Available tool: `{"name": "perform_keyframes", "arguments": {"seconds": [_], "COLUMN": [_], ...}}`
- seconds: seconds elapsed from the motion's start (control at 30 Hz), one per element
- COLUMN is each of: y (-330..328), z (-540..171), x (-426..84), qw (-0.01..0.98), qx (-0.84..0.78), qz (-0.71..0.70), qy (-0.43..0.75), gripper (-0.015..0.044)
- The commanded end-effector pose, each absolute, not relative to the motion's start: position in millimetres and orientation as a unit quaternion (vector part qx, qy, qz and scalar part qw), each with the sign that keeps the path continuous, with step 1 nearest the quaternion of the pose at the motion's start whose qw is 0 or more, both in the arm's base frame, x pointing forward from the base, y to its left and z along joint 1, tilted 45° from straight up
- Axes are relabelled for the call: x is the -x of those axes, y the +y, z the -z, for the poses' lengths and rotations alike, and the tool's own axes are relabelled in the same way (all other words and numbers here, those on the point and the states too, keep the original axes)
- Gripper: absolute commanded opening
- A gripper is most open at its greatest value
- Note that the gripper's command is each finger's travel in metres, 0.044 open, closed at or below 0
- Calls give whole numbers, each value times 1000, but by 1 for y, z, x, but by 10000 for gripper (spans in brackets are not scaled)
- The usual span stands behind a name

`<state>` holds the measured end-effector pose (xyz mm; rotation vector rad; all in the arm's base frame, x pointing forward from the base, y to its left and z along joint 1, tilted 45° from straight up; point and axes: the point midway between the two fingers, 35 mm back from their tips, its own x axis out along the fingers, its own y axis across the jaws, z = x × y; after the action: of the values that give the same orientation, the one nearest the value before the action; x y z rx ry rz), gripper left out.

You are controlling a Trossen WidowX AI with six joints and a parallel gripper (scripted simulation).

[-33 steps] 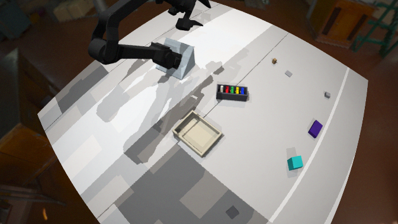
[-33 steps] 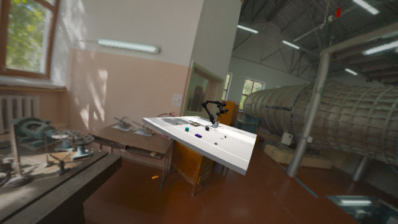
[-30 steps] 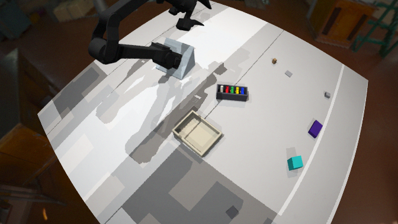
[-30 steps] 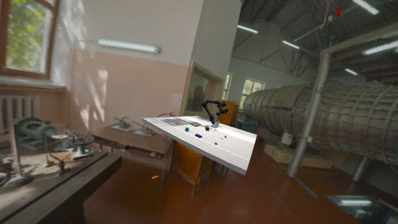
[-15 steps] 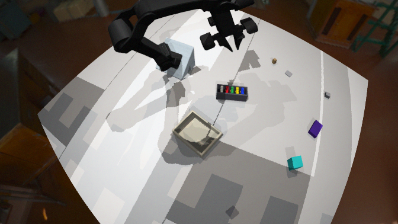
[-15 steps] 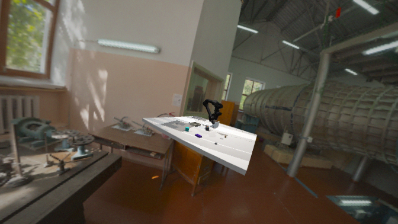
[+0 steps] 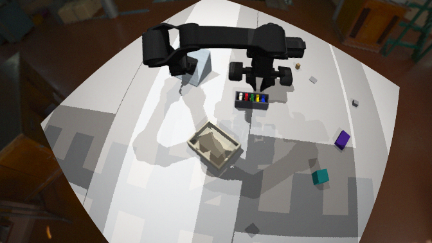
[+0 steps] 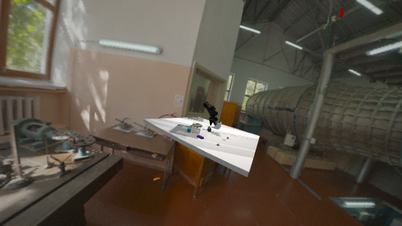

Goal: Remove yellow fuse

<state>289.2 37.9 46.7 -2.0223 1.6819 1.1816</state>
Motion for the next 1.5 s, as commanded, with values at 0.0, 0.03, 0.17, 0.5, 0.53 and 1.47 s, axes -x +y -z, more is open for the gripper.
{"name": "perform_keyframes", "arguments": {"seconds": [0.0, 0.03, 0.17, 0.5, 0.53, 1.47], "y": [34, 34, 31, 24, 24, 9], "z": [-45, -44, -41, -34, -33, -19], "x": [-291, -291, -292, -293, -294, -295], "qw": [128, 128, 128, 128, 128, 127], "qx": [693, 693, 693, 694, 694, 694], "qz": [-404, -404, -404, -404, -404, -403], "qy": [583, 583, 583, 583, 583, 583], "gripper": [72, 72, 72, 72, 72, 72]}}
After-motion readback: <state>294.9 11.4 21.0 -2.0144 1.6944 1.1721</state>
